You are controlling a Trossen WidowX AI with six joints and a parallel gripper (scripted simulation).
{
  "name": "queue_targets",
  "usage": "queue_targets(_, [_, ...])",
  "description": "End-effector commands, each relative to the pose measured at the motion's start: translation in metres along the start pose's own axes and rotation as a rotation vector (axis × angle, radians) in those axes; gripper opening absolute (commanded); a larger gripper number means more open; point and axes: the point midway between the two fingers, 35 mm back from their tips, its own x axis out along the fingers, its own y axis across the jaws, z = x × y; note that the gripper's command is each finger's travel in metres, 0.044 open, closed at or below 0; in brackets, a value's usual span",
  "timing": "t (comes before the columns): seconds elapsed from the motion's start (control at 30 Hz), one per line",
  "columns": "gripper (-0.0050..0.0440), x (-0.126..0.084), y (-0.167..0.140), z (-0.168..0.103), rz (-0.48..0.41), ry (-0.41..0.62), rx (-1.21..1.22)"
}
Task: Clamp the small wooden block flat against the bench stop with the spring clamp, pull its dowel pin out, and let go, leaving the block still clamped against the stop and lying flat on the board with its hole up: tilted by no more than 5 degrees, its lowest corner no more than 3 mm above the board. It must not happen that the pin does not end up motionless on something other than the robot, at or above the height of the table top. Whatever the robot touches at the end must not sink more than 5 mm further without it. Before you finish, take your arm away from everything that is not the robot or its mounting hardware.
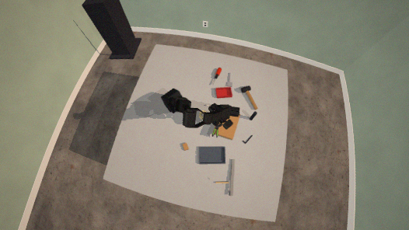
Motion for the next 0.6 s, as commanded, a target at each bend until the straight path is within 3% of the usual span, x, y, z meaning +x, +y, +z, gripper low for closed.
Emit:
queue_targets(0.0, [0.0,-0.001,0.0007,-0.0004,0.001,0.002,0.063])
queue_targets(0.57, [0.0,-0.0014,0.0006,-0.0004,0.001,0.002,0.133])
